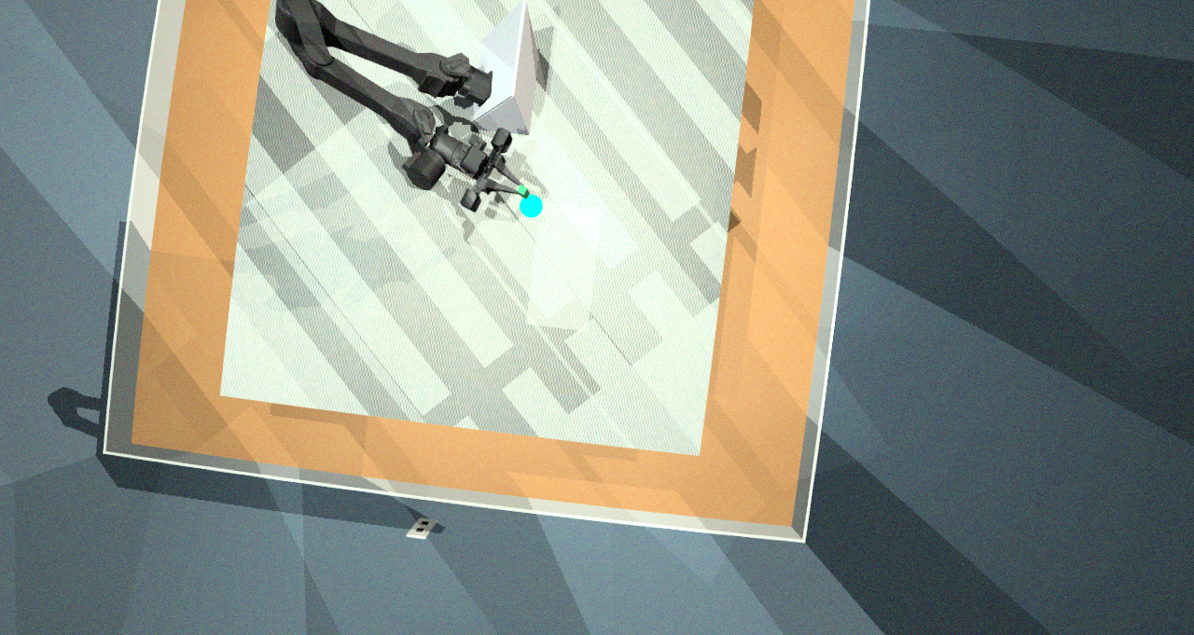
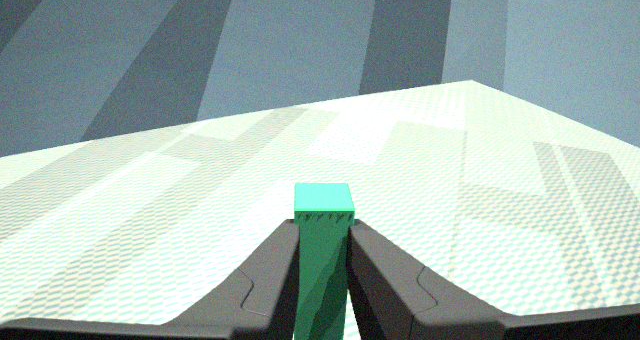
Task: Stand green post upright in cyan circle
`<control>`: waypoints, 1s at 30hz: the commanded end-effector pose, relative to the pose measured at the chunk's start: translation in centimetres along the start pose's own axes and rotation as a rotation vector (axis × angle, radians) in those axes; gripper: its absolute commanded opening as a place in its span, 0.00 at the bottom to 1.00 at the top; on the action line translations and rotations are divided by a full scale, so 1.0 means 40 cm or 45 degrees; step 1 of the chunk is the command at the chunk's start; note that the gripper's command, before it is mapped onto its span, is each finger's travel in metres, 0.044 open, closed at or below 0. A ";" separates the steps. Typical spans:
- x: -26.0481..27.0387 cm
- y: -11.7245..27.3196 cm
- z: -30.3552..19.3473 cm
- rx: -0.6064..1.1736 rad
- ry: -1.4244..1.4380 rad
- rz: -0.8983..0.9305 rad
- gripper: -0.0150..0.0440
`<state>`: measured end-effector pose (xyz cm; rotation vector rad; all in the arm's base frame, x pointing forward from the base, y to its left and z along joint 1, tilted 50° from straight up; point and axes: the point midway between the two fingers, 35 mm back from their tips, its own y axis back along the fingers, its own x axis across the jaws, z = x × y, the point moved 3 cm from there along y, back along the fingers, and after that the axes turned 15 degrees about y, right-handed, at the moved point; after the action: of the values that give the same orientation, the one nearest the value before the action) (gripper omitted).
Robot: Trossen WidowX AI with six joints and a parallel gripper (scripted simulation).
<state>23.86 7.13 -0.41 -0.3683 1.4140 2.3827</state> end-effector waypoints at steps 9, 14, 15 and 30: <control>0.006 0.017 0.002 -0.057 0.053 -0.058 0.29; 0.006 0.017 0.002 -0.057 0.053 -0.058 0.29; 0.006 0.017 0.002 -0.057 0.053 -0.058 0.29; 0.010 0.006 -0.052 -0.047 0.057 -0.049 0.29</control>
<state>23.41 6.02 -0.75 -0.4539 1.3706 2.3848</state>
